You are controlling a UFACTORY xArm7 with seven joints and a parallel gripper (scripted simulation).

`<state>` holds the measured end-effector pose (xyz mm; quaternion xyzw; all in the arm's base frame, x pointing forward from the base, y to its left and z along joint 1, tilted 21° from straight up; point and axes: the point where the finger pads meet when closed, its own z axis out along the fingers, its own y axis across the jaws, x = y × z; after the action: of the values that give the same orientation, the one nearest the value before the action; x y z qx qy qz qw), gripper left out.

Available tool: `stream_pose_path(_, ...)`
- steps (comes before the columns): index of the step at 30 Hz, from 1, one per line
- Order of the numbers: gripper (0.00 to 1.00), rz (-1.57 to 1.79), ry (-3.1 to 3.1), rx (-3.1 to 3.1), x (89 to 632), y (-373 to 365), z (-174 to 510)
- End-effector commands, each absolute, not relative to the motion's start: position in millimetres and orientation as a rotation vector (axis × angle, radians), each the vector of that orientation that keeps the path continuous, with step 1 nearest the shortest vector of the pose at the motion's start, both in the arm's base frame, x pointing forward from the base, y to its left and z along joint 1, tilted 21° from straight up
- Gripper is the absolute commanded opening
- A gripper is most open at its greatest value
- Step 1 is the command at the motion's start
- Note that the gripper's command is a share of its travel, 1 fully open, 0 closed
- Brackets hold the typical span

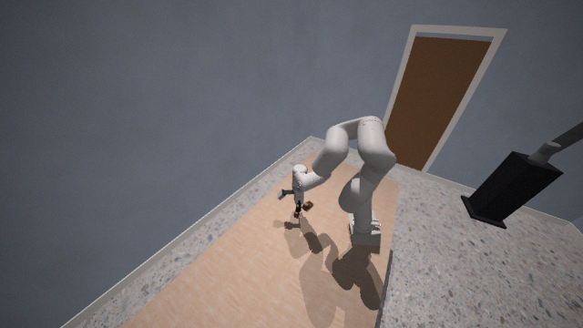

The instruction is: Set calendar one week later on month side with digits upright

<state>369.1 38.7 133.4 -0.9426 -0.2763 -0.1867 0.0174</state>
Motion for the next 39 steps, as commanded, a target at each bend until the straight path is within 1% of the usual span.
stream_pose_path(1, 1.00, -0.557, -0.653, -2.973, 369.9, 38.7, 133.6)
stream_pose_path(11, 1.00, -0.532, -0.259, -2.989, 369.7, 38.8, 131.3)
stream_pose_path(20, 1.00, -0.527, -0.202, -2.988, 369.6, 38.8, 130.9)
stream_pose_path(21, 0.47, -0.527, -0.202, -2.988, 369.6, 38.8, 130.9)
stream_pose_path(39, 0.47, -0.527, -0.202, -2.988, 369.6, 38.8, 130.9)
